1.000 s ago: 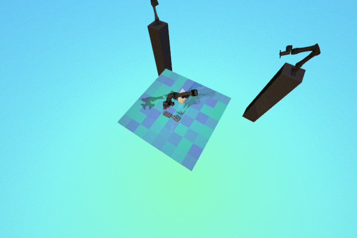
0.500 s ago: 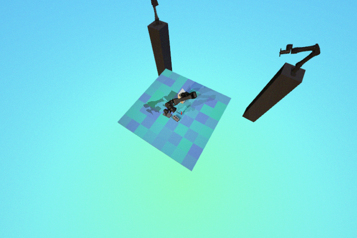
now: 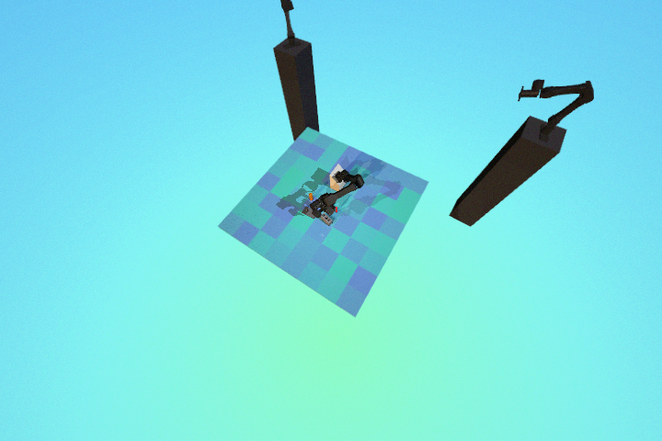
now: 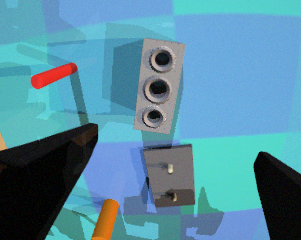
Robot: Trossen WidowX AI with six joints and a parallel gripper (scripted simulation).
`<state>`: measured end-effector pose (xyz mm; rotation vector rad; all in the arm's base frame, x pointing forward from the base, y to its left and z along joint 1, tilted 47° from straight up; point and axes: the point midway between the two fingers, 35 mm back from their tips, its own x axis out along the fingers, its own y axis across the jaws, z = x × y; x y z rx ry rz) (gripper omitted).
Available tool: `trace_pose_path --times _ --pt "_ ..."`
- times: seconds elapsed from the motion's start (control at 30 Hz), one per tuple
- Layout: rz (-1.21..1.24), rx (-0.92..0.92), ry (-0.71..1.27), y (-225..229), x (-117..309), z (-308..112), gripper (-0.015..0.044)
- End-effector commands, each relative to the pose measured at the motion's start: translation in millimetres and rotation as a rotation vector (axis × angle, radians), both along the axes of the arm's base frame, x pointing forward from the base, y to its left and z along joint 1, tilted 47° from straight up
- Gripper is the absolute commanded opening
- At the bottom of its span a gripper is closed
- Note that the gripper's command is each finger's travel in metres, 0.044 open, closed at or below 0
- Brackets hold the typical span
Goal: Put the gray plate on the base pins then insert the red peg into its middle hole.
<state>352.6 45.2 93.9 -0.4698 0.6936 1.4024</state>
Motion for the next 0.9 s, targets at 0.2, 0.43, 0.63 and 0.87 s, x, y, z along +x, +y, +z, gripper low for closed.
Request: trace_pose_path --times 0.2,0.43,0.63,0.87 --pt "0.040 -0.007 0.048 30 -11 -21 0.0440" --pt "0.040 -0.004 0.048 53 -17 -43 0.0440" --pt "0.040 -0.003 0.048 64 -16 -54 0.0440" --pt "0.040 -0.003 0.048 68 -16 -58 0.0440"
